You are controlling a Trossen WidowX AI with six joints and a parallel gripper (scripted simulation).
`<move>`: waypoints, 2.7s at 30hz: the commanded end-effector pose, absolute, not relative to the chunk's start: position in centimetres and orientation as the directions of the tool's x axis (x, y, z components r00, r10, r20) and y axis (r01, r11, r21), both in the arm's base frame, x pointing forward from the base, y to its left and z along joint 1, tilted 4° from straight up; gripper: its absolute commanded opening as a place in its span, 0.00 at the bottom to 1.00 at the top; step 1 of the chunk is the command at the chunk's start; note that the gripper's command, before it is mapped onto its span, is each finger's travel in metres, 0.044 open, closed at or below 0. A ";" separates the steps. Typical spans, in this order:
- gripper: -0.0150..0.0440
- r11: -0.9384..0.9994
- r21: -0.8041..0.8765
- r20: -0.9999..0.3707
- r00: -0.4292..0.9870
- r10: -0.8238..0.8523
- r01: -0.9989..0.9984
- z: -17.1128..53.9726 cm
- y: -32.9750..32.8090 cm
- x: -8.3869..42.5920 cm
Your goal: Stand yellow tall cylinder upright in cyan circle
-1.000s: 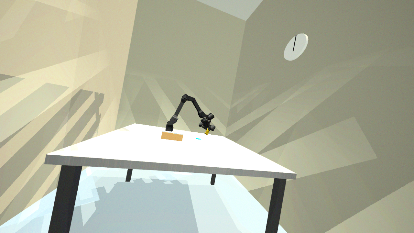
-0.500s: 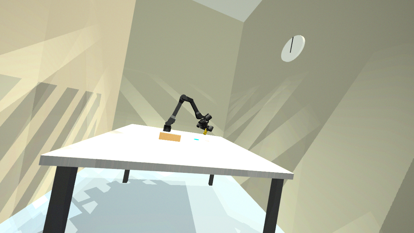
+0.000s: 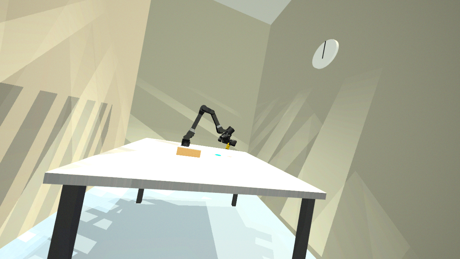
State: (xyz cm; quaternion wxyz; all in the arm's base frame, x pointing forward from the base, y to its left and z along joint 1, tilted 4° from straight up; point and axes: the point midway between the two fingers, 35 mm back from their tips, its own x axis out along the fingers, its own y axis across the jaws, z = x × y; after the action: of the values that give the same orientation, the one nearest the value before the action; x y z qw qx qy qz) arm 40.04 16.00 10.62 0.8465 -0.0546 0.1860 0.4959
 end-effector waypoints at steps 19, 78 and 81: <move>0.43 0.465 0.092 -0.260 0.430 0.865 -0.880 11.2 15.1 38.9; 0.43 0.332 0.019 -0.055 0.331 0.942 -0.943 12.3 12.8 33.5; 0.43 0.324 0.014 -0.048 0.323 0.945 -0.946 12.4 12.7 33.1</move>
State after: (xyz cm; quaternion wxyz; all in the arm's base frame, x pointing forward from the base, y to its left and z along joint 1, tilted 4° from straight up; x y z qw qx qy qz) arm 33.58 12.88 12.30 0.8167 -0.0099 0.0285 0.5762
